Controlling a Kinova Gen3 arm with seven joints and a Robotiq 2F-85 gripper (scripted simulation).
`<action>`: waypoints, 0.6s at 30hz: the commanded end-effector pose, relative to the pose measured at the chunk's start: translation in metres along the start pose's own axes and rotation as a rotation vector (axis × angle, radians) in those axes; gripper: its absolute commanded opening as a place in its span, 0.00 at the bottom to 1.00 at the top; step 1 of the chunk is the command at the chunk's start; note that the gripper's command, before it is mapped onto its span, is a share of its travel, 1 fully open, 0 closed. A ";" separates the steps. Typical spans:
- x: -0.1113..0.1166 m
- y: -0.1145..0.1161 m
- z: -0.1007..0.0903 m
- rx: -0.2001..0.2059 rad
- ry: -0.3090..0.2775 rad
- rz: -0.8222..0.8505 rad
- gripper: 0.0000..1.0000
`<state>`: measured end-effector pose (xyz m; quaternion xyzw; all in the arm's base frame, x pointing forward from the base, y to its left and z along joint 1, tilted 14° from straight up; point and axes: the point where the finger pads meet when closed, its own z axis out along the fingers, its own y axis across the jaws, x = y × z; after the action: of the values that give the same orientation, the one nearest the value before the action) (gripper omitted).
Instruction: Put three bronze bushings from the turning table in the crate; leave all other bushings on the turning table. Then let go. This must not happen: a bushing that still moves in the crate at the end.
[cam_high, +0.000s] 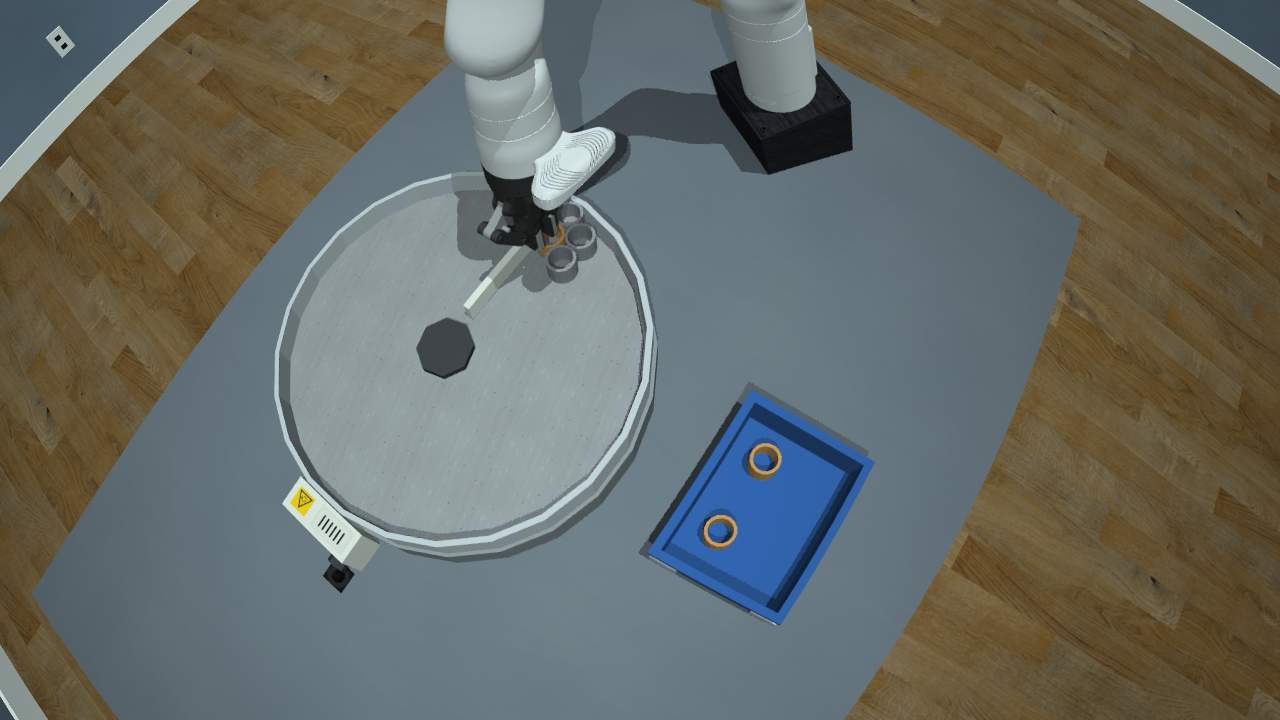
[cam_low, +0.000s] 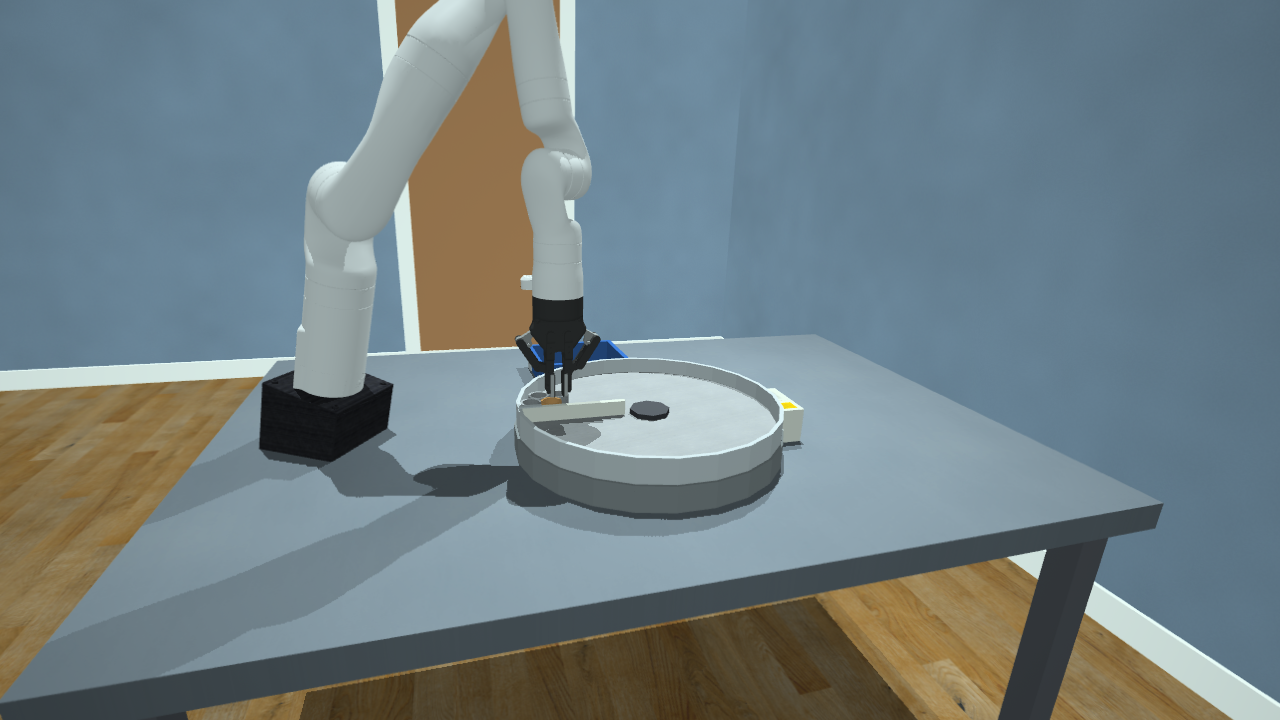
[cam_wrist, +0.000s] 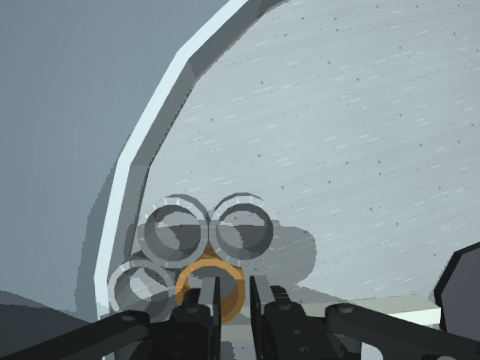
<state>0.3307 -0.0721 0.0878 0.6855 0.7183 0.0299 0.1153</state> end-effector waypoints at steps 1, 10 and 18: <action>0.000 0.000 0.000 -0.001 0.000 0.000 0.14; 0.000 0.000 0.002 -0.001 0.000 0.000 0.14; 0.000 0.000 0.003 -0.001 0.000 0.000 0.14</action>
<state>0.3314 -0.0722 0.0857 0.6853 0.7184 0.0301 0.1155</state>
